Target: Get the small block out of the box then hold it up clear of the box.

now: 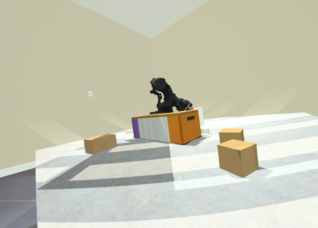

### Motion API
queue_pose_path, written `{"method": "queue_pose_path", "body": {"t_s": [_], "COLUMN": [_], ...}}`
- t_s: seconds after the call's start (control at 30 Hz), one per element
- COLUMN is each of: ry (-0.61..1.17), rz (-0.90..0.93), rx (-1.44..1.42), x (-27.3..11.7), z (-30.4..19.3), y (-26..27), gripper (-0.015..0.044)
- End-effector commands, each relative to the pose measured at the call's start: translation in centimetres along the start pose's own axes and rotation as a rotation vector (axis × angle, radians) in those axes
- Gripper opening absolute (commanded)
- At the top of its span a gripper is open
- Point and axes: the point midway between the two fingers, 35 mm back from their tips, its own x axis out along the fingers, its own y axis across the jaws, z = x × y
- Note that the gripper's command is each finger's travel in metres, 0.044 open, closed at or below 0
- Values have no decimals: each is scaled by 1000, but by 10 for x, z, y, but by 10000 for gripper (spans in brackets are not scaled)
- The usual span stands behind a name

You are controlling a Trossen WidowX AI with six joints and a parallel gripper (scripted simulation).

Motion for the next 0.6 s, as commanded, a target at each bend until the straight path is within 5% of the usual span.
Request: {"method": "queue_pose_path", "body": {"t_s": [0.0, 0.57], "ry": [2, 4], "rz": [-5, -4], "rx": [3, 4], "x": [5, 17], "z": [-11, -46], "y": [0, 0], "gripper": [400, 400]}}
